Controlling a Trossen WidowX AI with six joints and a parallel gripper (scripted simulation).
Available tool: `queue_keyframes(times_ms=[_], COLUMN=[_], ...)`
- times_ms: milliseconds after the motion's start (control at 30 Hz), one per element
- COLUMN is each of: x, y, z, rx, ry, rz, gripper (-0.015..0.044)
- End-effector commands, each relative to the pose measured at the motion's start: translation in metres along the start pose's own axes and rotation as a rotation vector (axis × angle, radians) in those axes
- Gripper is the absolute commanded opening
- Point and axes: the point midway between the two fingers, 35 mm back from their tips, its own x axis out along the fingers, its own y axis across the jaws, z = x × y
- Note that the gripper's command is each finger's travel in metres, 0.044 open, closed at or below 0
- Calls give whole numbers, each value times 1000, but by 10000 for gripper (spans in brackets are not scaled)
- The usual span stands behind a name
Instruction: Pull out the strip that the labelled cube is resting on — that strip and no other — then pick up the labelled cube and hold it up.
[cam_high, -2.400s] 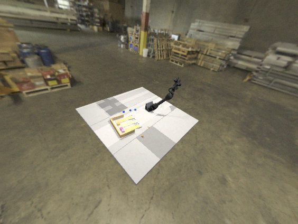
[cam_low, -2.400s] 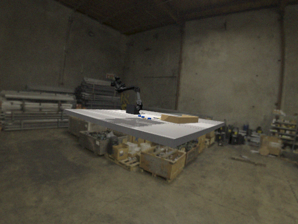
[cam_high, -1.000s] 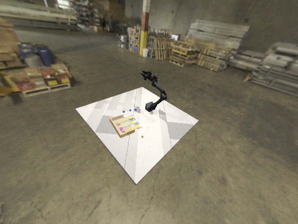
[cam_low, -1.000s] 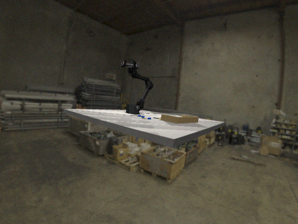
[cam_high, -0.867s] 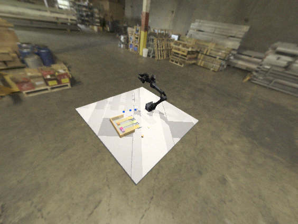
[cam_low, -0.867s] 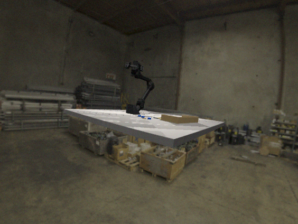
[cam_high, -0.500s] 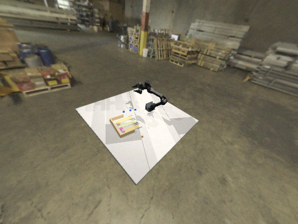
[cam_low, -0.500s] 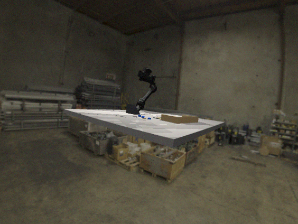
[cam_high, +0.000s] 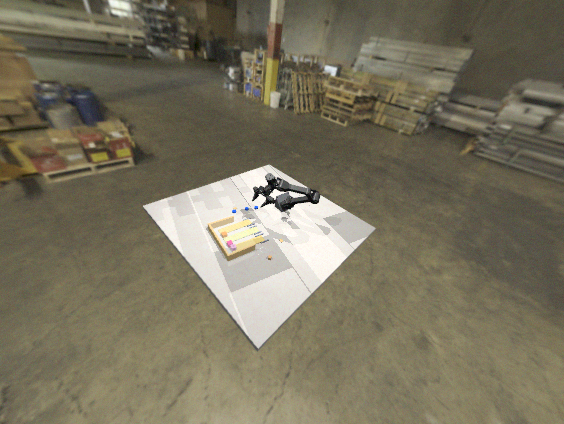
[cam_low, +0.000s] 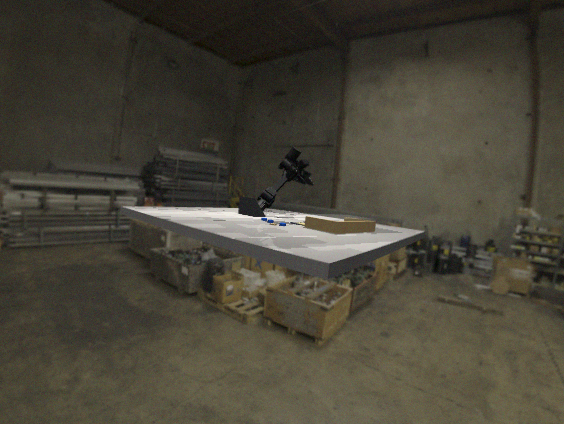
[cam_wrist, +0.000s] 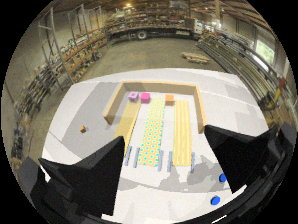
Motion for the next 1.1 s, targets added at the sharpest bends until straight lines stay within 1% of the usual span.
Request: queue_keyframes(times_ms=[0, 400, 500, 700, 900, 1067], x=[4, 4, 15, 60, 102, 130], y=[9, 9, 12, 33, 64, 96], z=[-8, -8, -2, 8, 2, -15], rx=[-3, -3, 29, 136, 208, 239], ry=[22, 22, 73, 297, 545, 765], rz=[28, 28, 30, 22, -10, -55], gripper=[400, 400, 321, 164, 6, 0])
